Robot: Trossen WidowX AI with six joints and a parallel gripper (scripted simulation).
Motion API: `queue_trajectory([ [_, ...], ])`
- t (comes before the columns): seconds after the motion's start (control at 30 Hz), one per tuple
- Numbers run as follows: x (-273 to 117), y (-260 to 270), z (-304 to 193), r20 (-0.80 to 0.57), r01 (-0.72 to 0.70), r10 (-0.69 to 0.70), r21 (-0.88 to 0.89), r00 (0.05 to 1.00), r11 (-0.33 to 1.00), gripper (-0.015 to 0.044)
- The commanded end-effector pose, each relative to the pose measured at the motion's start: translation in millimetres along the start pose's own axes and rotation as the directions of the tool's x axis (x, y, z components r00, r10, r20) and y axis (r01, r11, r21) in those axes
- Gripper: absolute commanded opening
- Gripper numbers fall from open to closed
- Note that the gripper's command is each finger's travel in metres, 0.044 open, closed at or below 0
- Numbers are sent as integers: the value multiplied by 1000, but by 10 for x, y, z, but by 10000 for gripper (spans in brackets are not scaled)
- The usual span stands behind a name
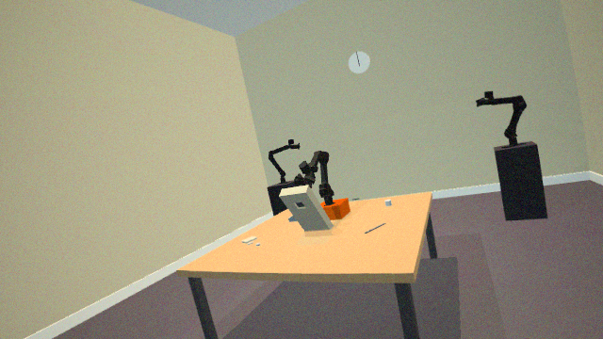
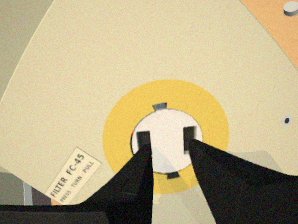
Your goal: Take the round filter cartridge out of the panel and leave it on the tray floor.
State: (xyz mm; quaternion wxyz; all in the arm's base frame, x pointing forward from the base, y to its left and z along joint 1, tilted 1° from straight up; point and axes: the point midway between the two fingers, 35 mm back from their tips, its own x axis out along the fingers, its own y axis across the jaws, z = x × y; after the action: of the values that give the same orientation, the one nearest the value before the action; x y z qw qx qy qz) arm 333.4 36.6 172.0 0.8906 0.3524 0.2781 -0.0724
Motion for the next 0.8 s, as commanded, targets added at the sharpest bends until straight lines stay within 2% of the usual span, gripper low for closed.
queue_trajectory([
  [0.0,1,8,2,-3,-1,1,1,1000,1000,112],
  [0.77,47,15,8,-3,-1,1,1,1000,1000,112],
])
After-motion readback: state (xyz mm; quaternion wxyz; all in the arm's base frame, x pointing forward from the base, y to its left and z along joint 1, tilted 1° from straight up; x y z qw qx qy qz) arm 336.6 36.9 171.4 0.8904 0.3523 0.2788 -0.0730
